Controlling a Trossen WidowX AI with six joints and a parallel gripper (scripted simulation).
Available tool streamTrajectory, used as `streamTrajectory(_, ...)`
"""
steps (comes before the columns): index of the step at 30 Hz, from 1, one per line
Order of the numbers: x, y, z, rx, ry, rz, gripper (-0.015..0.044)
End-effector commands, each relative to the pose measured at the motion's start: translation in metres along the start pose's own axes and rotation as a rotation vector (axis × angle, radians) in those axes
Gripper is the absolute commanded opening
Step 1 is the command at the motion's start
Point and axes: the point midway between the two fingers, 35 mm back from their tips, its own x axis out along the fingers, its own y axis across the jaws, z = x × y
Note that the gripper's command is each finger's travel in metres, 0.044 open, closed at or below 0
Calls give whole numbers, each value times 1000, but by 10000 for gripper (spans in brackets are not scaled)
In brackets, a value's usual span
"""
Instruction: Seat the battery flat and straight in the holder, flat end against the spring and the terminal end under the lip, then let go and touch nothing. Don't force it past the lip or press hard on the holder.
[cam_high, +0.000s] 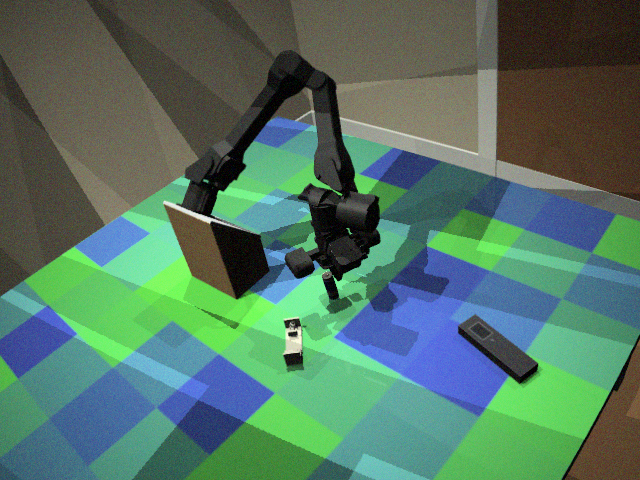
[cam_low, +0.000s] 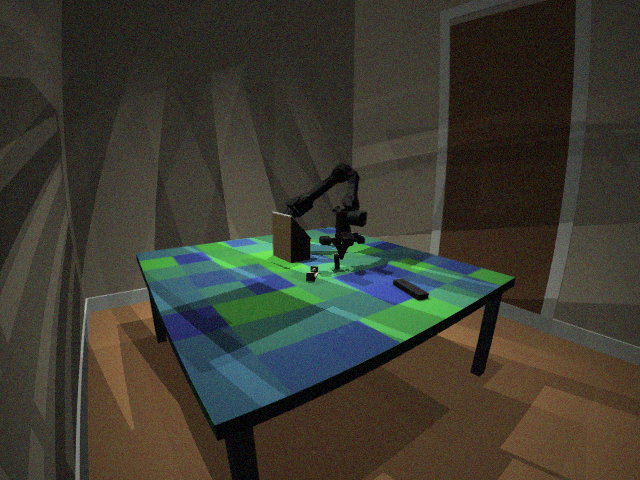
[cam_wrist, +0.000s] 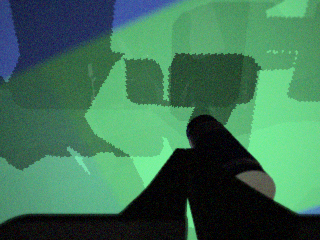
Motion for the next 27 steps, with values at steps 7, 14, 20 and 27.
streamTrajectory(7,1,-18,-2,3,6,0,0)
streamTrajectory(14,1,-29,-2,3,6,0,0)
streamTrajectory(20,1,-39,-3,3,6,1,0)
streamTrajectory(27,-35,-38,1,2,0,-7,0)
